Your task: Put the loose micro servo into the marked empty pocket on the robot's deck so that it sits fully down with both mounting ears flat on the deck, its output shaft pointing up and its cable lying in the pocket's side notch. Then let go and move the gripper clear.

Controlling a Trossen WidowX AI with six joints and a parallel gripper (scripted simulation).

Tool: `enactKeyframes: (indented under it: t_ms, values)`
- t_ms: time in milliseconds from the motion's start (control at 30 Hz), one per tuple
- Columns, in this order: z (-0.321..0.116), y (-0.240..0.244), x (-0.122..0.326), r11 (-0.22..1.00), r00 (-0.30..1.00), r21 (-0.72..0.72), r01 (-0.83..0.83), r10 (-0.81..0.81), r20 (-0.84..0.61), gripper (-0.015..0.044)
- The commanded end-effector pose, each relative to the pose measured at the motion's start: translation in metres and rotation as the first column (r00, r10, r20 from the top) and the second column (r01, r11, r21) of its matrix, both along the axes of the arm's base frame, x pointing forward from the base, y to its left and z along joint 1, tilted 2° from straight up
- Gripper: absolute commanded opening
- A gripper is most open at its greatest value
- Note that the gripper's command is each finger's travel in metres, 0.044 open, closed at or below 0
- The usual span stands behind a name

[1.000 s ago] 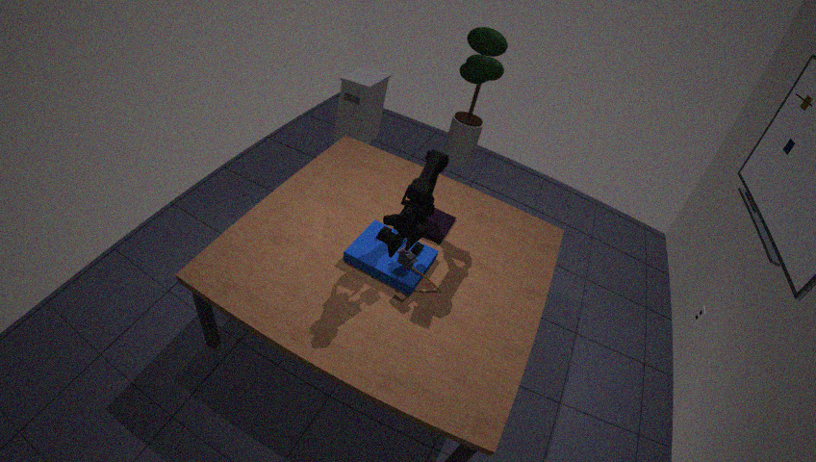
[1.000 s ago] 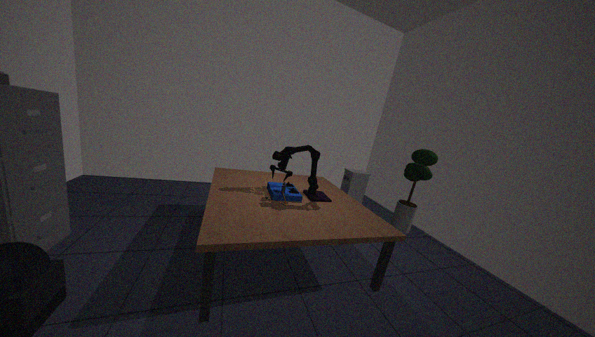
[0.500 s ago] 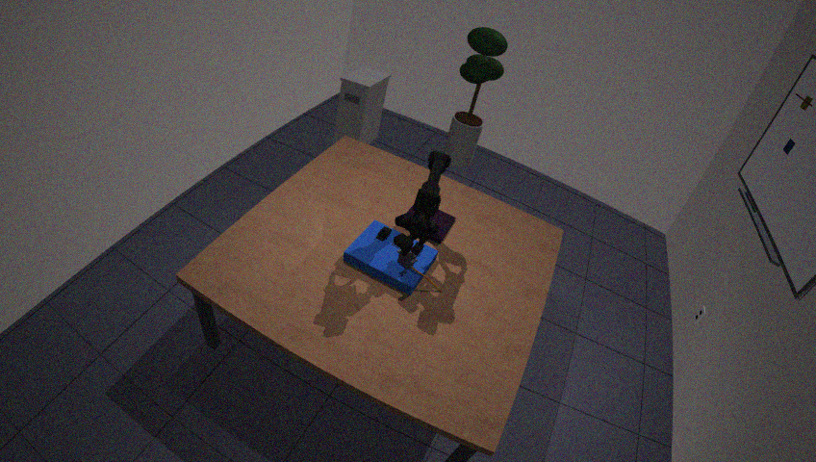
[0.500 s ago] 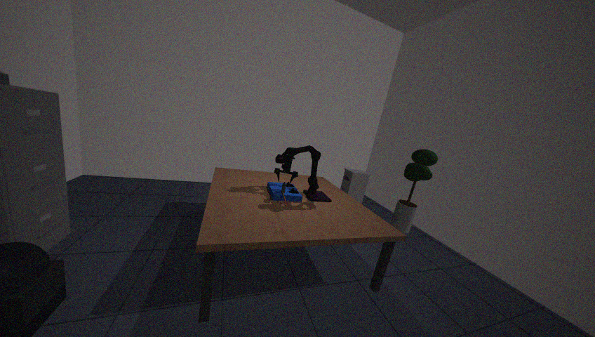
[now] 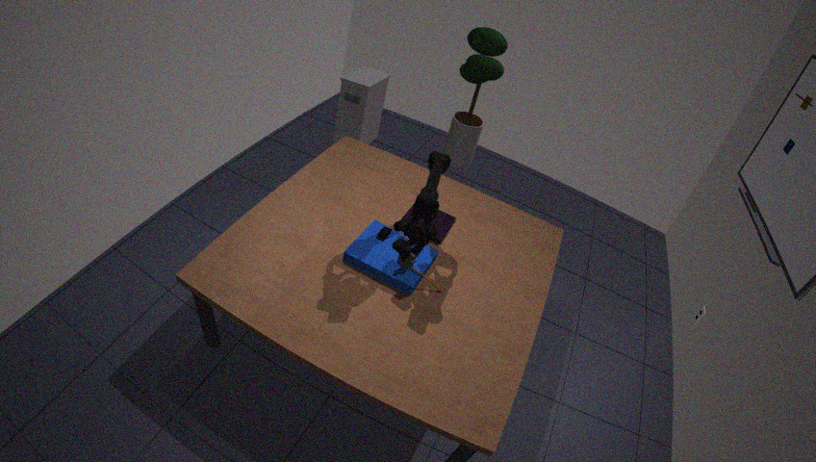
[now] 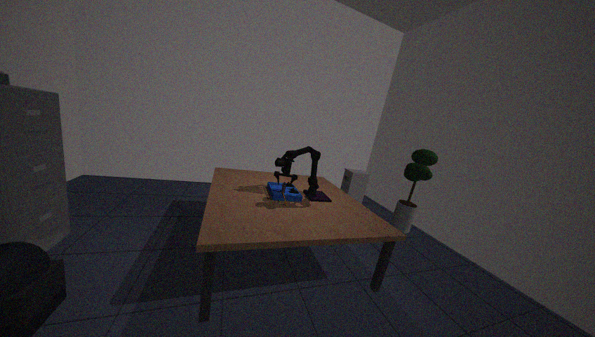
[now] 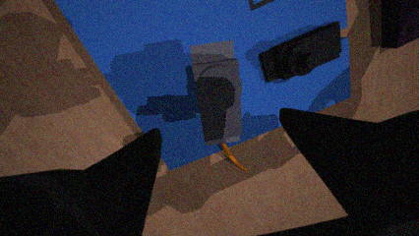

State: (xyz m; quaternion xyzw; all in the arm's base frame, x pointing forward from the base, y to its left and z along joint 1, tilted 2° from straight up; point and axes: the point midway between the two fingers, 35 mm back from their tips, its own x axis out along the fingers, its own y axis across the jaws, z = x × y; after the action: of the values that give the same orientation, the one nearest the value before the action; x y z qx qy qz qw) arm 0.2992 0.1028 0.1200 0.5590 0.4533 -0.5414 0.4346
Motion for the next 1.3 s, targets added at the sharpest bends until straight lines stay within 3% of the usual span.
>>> enactKeyframes:
  t_ms: [0,133,533,733,833,1267]
  values:
    - [-0.007,0.001,-0.001,1.000,1.000,0.004,0.005,-0.005,-0.004,0.0440]
    - [-0.011,0.001,-0.001,1.000,1.000,0.004,0.005,-0.005,-0.004,0.0440]
    - [-0.011,0.001,-0.001,1.000,1.000,0.004,0.005,-0.005,-0.004,0.0125]
    - [-0.011,0.001,-0.001,1.000,1.000,0.004,0.005,-0.005,-0.004,0.0085]
    - [-0.007,0.001,-0.001,1.000,1.000,0.004,0.005,-0.005,-0.004,0.0006]
    - [0.018,-0.001,-0.004,1.000,1.000,0.004,0.005,-0.005,-0.004,0.0000]
